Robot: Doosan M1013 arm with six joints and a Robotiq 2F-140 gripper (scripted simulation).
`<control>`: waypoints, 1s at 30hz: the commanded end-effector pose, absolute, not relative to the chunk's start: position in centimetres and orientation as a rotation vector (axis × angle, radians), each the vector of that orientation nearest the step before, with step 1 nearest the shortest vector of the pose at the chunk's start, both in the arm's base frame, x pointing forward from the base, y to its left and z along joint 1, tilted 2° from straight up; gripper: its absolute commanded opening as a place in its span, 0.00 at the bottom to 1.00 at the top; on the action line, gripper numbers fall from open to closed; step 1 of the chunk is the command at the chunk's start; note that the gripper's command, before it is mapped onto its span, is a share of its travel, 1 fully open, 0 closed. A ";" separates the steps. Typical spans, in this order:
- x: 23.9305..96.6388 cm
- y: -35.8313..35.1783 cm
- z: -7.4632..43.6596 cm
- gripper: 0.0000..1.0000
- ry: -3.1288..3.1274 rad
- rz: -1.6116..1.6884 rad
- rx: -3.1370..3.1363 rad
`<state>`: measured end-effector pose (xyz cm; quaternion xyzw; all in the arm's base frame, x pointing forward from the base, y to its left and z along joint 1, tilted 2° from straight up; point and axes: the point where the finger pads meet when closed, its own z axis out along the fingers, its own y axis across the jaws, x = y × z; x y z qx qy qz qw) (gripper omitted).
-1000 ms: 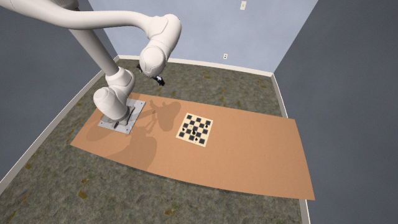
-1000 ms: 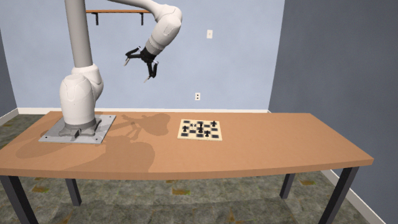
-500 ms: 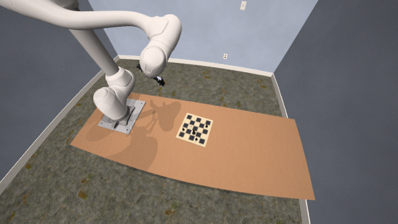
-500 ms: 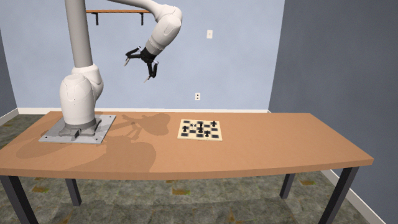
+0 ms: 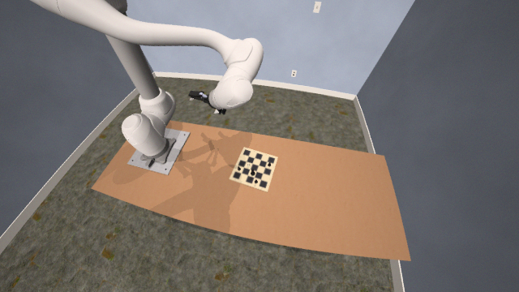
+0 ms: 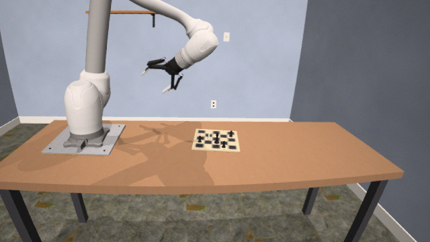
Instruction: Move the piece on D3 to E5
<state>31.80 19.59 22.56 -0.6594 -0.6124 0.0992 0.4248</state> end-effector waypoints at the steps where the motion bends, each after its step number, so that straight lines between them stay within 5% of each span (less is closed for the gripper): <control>1: 34.9 19.1 21.2 1.00 -1.642 0.348 -1.401; 30: 52.7 16.1 13.0 1.00 -1.866 0.763 0.063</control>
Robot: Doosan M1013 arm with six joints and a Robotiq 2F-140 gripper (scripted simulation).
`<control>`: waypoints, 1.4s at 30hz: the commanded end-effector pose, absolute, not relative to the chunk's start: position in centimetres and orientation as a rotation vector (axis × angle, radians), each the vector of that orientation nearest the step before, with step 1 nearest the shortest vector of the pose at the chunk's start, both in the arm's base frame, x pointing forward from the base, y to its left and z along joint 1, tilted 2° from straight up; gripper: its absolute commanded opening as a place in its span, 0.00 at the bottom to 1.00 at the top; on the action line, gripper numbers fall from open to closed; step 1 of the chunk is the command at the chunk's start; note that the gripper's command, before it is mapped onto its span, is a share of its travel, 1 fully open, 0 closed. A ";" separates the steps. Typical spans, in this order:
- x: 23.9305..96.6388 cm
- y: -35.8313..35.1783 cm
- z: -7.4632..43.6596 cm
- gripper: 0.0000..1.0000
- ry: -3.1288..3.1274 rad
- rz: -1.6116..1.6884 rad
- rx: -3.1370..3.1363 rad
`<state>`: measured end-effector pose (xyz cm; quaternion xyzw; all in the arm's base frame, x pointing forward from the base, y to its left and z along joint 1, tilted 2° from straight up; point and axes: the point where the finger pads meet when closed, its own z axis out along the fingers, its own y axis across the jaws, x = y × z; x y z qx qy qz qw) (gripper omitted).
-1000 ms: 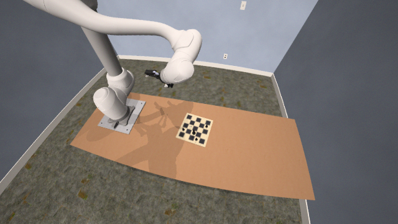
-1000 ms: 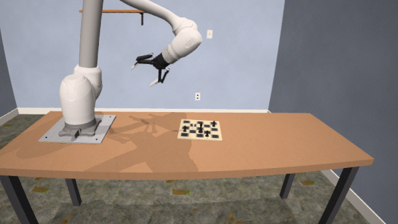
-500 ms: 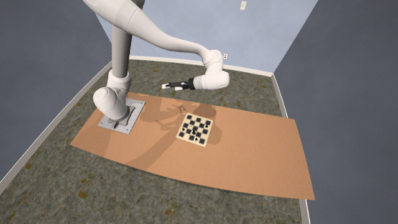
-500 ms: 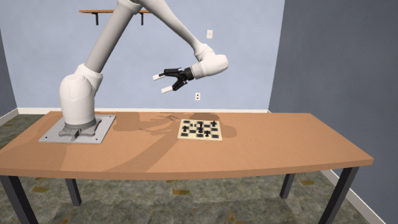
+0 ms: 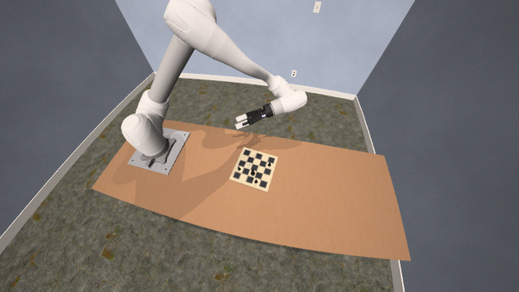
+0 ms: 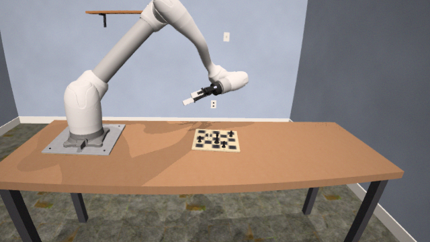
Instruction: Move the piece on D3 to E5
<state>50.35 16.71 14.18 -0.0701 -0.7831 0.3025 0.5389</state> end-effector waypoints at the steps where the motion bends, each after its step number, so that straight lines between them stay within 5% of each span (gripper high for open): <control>1: 52.7 16.1 13.0 1.00 -1.866 0.763 0.063; 28: 68.5 13.6 5.5 1.00 -1.561 0.930 1.374; 42: 69.2 13.5 5.2 1.00 -1.532 0.933 1.437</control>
